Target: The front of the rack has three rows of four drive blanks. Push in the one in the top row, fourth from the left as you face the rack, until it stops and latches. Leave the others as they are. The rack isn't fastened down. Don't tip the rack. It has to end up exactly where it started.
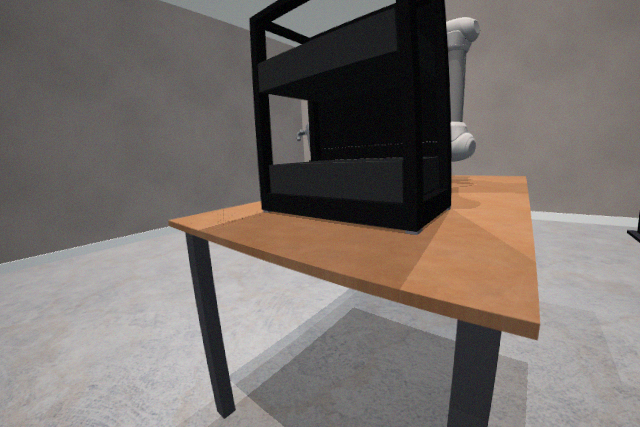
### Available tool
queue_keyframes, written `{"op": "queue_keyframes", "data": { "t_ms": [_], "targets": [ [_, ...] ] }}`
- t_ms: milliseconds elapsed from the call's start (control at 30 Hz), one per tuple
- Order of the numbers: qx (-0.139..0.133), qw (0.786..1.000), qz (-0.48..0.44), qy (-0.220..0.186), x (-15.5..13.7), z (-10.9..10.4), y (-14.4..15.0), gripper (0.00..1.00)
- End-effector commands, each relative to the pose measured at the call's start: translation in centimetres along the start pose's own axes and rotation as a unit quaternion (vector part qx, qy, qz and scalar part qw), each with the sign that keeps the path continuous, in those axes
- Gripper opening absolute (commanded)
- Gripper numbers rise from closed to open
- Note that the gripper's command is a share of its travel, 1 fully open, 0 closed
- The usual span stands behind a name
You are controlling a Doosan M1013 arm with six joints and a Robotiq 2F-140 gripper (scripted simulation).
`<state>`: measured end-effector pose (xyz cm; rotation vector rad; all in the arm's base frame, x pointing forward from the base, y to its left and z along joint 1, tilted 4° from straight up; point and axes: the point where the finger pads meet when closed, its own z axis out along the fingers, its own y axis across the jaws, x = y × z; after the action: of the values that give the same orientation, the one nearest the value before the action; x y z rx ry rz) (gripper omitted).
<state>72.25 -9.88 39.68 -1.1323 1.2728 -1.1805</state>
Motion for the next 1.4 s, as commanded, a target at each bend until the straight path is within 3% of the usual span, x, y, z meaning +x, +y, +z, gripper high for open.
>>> {"op": "queue_keyframes", "data": {
  "t_ms": [0, 1367],
  "targets": [
    [0.0, 1.0, 0.0, 0.0, 0.0, 0.2, 0.0, 0.0],
    [0.0, 1.0, 0.0, 0.0, 0.0, 1.5, 0.0, 0.0]
  ]
}}
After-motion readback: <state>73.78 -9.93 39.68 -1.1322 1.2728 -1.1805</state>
